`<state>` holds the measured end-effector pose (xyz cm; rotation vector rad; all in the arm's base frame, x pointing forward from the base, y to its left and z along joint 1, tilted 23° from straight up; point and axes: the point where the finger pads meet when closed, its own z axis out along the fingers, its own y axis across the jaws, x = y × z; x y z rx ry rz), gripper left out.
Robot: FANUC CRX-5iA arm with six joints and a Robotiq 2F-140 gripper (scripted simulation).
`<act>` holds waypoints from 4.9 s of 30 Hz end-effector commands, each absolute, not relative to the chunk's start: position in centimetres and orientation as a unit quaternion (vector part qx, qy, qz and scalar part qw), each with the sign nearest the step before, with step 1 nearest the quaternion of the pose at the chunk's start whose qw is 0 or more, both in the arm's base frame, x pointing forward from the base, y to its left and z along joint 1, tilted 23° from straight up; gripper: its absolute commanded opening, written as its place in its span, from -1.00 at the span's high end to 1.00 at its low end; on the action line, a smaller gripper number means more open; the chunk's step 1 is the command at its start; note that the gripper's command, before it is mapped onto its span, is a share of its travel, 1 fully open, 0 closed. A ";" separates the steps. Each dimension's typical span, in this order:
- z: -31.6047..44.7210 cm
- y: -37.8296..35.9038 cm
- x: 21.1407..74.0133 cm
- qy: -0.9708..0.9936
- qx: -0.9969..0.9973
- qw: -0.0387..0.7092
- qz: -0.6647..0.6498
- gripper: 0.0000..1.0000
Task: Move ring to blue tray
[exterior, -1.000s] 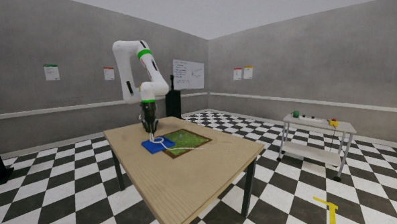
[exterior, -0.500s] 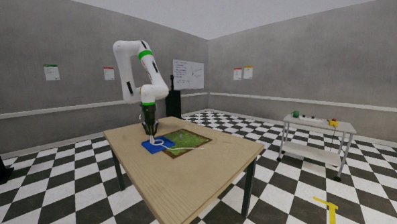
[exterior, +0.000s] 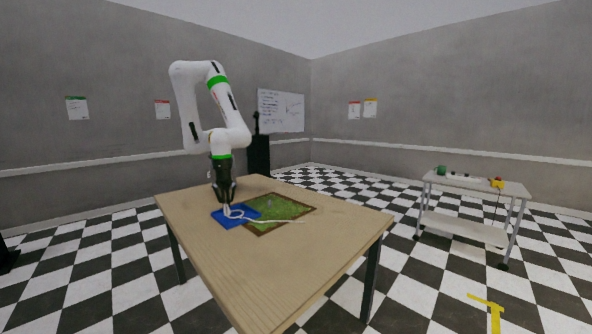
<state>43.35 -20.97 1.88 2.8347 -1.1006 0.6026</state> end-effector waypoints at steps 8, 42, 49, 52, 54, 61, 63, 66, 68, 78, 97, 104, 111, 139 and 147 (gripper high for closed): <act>1.9 -21.0 43.4 -0.355 0.914 0.021 0.195 0.80; 1.9 -21.0 43.4 -0.355 0.914 0.021 0.195 0.52; 1.9 -21.0 43.4 -0.355 0.914 0.021 0.195 0.52; 1.9 -21.0 43.4 -0.355 0.914 0.021 0.195 0.52; 1.9 -21.0 43.4 -0.355 0.914 0.021 0.195 0.52; 1.9 -21.0 43.4 -0.355 0.914 0.021 0.195 0.52; 1.9 -21.0 43.4 -0.355 0.914 0.021 0.195 0.52; 1.9 -21.0 43.4 -0.355 0.914 0.021 0.195 0.52; 1.9 -21.0 43.4 -0.355 0.914 0.021 0.195 0.52; 1.9 -21.0 43.4 -0.355 0.914 0.021 0.195 0.52; 8.4 -19.7 41.0 -0.355 0.914 0.021 0.195 0.52; 10.9 -19.3 40.1 -0.355 0.914 0.021 0.195 0.52; 11.1 -19.2 40.0 -0.355 0.914 0.021 0.195 0.52; 11.1 -19.2 40.0 -0.355 0.914 0.021 0.195 0.52; 11.1 -19.2 40.0 -0.355 0.914 0.021 0.195 0.52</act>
